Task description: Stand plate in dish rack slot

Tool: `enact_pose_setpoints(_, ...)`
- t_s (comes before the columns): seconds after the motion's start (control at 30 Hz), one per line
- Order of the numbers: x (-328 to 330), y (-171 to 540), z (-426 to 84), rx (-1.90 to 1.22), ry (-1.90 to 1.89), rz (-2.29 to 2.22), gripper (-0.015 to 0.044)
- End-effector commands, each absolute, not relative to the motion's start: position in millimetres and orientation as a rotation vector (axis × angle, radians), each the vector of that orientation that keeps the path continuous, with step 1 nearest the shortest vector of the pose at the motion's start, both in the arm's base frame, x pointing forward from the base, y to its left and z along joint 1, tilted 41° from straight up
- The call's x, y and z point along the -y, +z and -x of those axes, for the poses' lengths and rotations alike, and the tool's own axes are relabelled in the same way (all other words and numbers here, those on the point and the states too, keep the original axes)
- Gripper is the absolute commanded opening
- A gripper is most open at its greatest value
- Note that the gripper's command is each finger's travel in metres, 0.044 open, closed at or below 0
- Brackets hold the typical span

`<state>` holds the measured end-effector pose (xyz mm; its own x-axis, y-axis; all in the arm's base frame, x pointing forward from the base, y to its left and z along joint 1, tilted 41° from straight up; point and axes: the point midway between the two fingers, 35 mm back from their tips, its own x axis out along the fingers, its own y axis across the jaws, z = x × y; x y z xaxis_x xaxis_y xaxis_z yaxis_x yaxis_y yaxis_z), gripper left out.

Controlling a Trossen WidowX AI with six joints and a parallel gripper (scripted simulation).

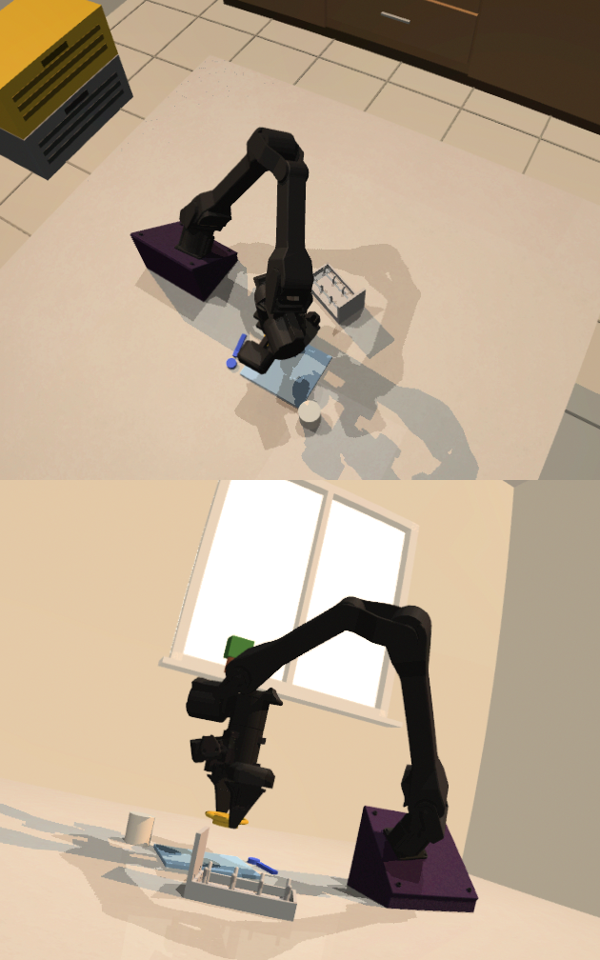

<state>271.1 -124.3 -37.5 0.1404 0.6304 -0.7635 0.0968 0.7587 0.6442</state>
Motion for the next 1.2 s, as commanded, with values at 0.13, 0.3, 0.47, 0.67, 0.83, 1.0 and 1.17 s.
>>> enact_pose_setpoints(0.13,152,-9,-269,-1.4,0.425,-0.635,0.0)
enact_pose_setpoints(0.3,167,8,-266,-1.401,0.426,-0.635,0.0)
enact_pose_setpoints(0.47,179,23,-264,-1.401,0.427,-0.636,0.0)
enact_pose_setpoints(0.67,194,41,-260,-1.401,0.43,-0.638,0.0)
enact_pose_setpoints(0.83,196,46,-260,-1.403,0.427,-0.642,0.0)
enact_pose_setpoints(1.0,185,55,-261,-1.457,0.314,-0.748,0.0)
enact_pose_setpoints(1.17,171,69,-261,-1.503,0.182,-0.876,0.0)
